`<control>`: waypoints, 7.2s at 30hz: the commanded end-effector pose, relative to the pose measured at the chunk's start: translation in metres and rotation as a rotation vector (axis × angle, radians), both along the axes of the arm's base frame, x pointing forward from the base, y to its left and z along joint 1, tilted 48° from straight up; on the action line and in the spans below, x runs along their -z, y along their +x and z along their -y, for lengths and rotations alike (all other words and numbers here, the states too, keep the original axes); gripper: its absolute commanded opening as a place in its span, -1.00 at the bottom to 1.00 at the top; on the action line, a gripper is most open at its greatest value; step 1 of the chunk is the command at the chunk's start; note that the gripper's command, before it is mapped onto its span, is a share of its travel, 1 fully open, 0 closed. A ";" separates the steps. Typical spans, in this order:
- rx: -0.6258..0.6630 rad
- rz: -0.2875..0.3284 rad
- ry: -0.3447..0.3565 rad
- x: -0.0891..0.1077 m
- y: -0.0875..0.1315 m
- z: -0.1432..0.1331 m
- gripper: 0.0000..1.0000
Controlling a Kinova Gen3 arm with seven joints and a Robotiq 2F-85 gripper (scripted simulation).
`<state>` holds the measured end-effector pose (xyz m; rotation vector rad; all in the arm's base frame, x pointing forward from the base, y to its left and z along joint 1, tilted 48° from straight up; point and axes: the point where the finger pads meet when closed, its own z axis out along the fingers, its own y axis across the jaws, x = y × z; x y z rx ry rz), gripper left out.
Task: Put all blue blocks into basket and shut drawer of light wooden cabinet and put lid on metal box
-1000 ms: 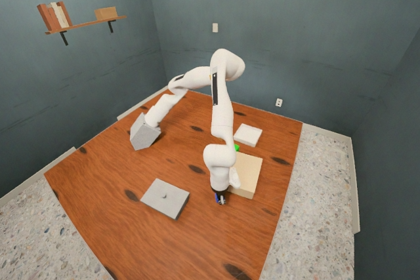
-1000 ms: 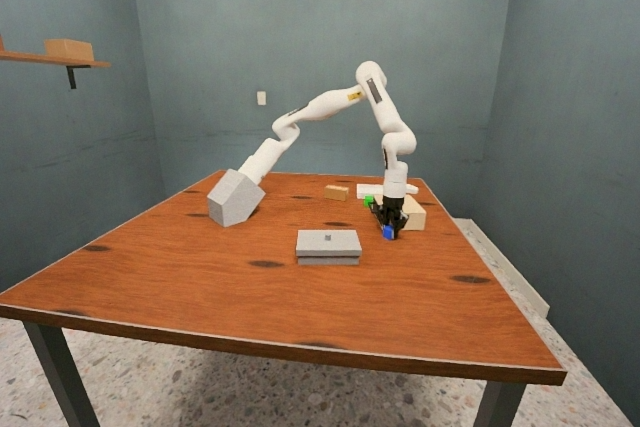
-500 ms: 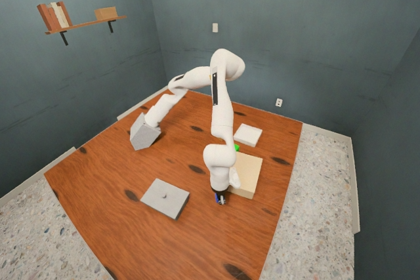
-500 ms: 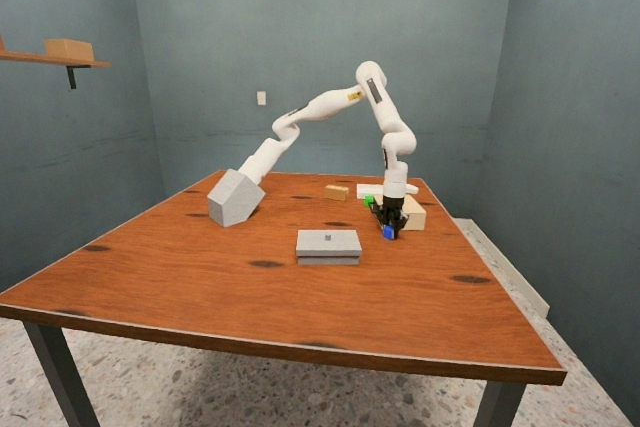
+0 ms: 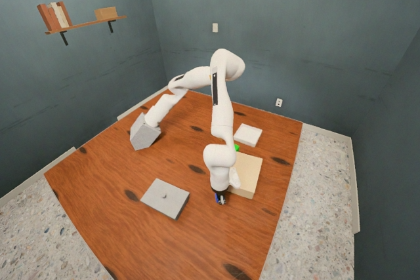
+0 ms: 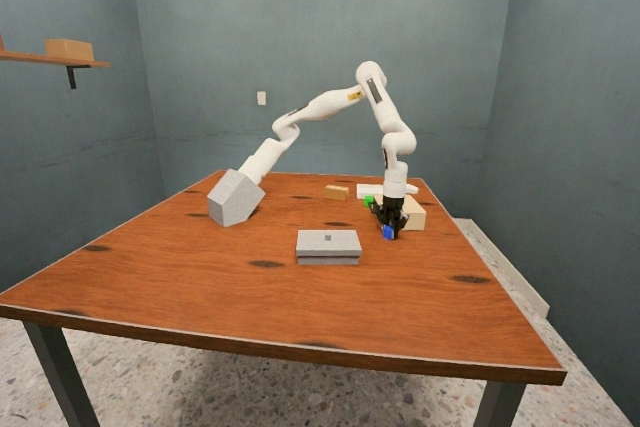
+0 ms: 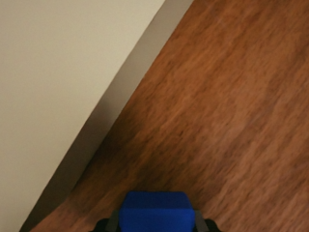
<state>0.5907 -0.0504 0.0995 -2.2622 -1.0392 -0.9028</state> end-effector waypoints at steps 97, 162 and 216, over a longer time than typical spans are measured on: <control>-0.587 0.657 -0.311 -0.303 -0.089 -0.072 -0.80; -1.088 1.075 -0.608 -0.380 -0.205 -0.272 -0.80; -1.092 1.088 -0.604 -0.315 -0.168 -0.341 -0.80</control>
